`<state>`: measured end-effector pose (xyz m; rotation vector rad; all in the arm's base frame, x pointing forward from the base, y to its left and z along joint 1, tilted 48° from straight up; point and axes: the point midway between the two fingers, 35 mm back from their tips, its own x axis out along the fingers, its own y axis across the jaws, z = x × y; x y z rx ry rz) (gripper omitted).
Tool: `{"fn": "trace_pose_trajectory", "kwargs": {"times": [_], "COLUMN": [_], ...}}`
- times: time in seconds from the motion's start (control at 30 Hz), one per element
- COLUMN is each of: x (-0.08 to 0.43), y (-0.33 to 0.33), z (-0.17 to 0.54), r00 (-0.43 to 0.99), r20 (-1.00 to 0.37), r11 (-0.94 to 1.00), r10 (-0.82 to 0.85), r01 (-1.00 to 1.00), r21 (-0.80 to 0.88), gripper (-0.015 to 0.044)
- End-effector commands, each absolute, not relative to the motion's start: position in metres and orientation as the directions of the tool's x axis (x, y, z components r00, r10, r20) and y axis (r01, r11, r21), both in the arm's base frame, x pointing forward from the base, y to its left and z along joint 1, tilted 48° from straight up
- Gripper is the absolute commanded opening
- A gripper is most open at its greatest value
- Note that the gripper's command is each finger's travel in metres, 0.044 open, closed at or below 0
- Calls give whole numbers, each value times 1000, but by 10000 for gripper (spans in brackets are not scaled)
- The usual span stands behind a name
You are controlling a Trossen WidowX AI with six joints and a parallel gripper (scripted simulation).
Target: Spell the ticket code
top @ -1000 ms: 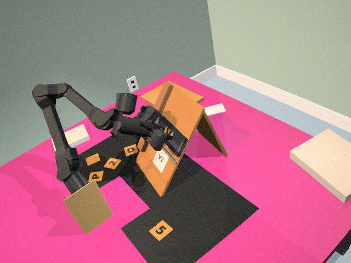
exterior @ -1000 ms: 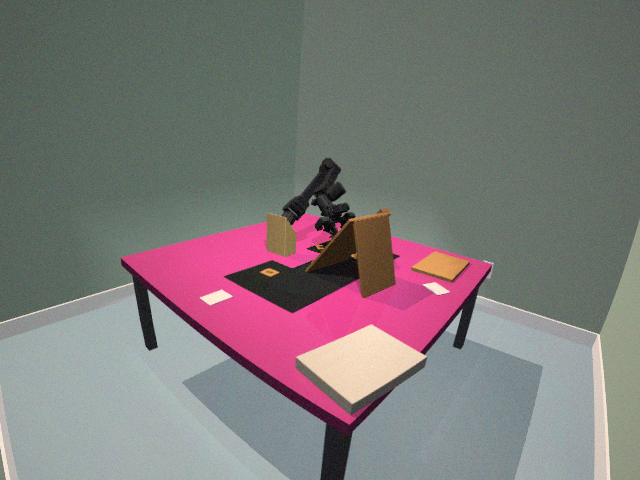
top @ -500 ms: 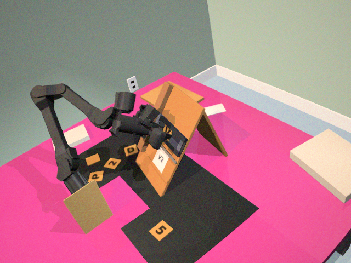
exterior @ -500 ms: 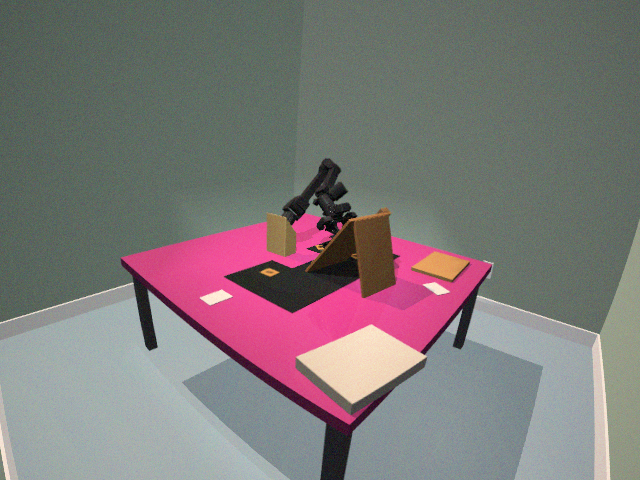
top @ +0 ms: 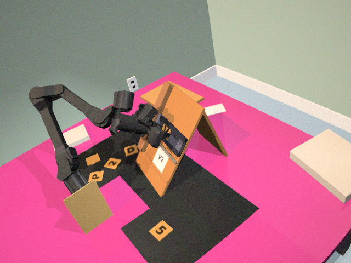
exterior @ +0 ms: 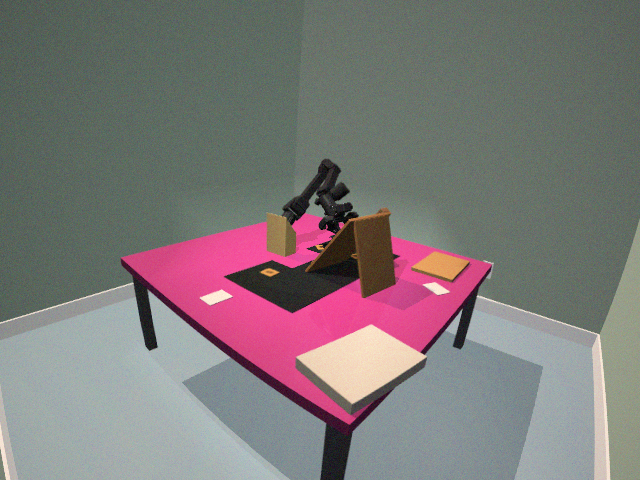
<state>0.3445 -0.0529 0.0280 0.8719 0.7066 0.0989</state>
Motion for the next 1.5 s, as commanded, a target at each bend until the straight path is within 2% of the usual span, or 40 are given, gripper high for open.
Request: {"fn": "trace_pose_trajectory", "kwargs": {"times": [0.0,1.27,1.47], "x": [345,350,350], "y": [-52,-37,-36], "z": [31,49,47], "r00": [774,774,771], "r20": [-527,-527,-528], "r11": [654,653,653], "r10": [352,352,358], "r01": [200,200,197], "r21": [730,731,731], "gripper": [0,0,158]}}
